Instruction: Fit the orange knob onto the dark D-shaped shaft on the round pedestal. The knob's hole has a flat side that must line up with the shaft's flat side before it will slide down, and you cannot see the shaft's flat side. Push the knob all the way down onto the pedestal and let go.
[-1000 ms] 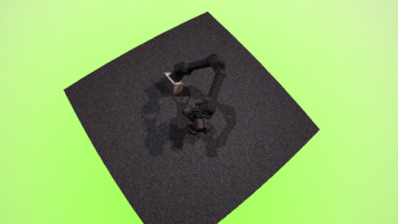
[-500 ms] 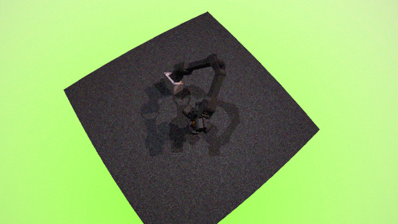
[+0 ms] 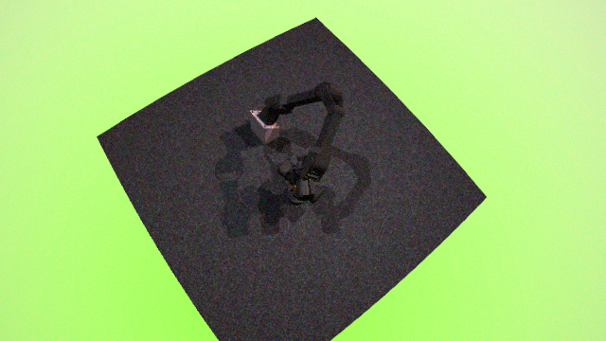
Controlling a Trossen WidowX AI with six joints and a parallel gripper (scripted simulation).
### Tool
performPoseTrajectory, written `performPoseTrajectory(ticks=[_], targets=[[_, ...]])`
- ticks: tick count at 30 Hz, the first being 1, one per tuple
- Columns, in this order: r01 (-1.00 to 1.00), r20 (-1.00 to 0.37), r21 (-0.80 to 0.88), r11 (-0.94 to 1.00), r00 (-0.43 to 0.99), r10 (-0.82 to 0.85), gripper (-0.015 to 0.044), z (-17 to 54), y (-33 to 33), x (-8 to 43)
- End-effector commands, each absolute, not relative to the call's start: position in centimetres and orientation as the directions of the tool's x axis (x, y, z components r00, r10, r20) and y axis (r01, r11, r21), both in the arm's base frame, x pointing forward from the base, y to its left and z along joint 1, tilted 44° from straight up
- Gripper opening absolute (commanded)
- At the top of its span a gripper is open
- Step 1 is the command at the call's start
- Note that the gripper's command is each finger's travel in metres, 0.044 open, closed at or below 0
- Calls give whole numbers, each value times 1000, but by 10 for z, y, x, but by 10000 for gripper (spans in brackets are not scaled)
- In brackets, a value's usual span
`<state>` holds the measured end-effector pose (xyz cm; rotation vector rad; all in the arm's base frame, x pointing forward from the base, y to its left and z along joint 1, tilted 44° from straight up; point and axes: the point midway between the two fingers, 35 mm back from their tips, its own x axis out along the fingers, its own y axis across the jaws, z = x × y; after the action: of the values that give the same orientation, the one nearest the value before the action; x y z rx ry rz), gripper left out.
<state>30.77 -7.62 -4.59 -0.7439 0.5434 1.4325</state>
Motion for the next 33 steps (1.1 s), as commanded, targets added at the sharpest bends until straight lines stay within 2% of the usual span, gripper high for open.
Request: performPoseTrajectory(ticks=[1,12,19,33], targets=[[-992,-732,-128,-16,84,676,0,-46,-76,307],[-991,-733,-135,-23,84,675,0,-42,-79,307],[-949,-733,-265,-169,84,675,0,-42,-79,310],[-949,-733,-265,-169,84,676,0,-45,-78,308]])
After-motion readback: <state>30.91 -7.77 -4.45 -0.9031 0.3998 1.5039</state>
